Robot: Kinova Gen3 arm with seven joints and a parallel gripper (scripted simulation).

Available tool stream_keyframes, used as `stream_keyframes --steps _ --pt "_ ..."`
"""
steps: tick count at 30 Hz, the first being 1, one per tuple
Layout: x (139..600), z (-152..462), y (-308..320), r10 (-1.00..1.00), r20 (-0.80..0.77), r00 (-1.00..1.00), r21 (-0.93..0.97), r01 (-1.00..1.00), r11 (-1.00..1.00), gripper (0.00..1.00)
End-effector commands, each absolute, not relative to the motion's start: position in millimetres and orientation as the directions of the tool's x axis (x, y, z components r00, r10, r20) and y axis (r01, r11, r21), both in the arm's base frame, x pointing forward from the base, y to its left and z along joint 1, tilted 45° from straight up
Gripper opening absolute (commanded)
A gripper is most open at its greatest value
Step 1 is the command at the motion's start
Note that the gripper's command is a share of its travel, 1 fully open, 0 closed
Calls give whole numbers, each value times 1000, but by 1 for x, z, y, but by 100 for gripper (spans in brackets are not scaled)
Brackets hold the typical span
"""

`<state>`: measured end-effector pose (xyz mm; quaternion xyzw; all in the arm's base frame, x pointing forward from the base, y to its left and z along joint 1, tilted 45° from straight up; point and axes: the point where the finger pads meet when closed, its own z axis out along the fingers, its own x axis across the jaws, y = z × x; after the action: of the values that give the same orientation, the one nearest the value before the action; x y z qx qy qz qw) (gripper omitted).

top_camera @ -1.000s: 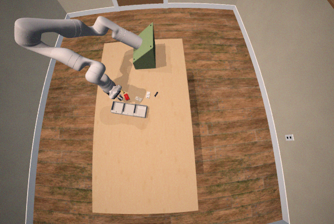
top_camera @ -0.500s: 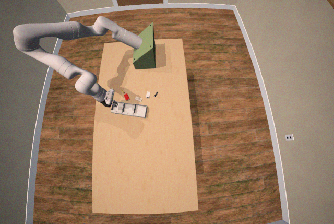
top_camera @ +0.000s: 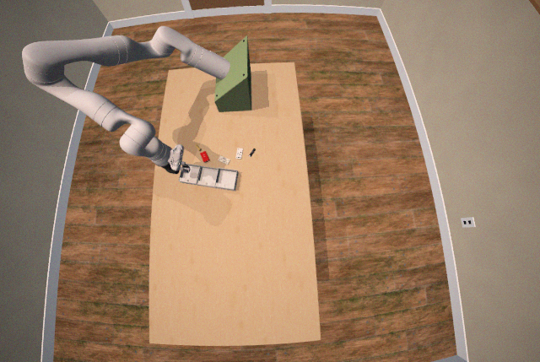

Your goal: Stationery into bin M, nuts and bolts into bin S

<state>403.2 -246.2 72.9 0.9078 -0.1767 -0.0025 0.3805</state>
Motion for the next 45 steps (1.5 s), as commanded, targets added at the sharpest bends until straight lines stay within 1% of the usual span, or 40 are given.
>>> stream_keyframes --steps 1,11,45 --pt "404 73 -245 -321 130 938 691 -318 -649 32" --pt "404 72 -245 -321 130 938 691 -318 -649 32" --pt "396 36 -280 -321 130 938 691 -318 -649 32"
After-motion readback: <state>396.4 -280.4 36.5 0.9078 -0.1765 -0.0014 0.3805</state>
